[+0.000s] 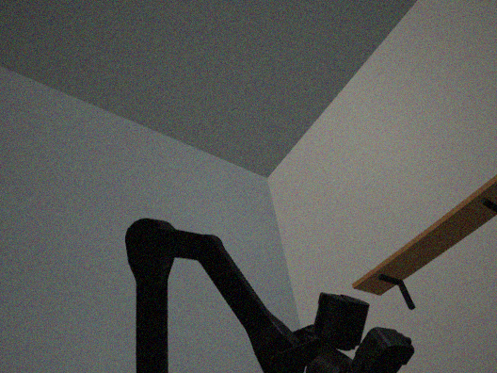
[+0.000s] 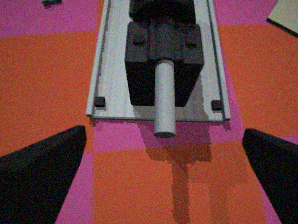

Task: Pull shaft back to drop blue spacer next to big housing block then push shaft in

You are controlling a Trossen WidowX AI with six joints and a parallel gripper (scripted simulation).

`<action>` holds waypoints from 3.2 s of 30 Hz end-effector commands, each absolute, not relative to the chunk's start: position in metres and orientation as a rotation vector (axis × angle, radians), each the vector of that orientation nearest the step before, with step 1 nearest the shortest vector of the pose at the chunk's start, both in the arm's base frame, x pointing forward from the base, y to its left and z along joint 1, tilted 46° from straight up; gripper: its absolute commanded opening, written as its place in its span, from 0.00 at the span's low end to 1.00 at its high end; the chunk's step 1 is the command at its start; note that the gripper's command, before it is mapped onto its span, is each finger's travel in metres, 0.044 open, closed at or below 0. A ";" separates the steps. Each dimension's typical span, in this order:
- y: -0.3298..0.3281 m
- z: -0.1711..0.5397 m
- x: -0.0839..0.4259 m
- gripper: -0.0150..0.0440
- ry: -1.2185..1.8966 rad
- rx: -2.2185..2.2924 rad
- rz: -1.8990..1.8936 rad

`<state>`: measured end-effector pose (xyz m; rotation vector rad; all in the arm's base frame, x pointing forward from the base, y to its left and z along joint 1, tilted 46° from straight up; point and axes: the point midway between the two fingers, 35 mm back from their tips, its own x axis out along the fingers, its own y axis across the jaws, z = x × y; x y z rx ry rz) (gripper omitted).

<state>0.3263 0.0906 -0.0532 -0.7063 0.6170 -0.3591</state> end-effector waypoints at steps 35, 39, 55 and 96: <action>0.089 -0.051 0.337 1.00 0.612 -0.704 -0.368; 0.089 -0.051 0.337 1.00 0.612 -0.704 -0.368; 0.089 -0.051 0.337 1.00 0.612 -0.703 -0.368; 0.068 -0.068 0.370 1.00 0.610 -0.705 -0.369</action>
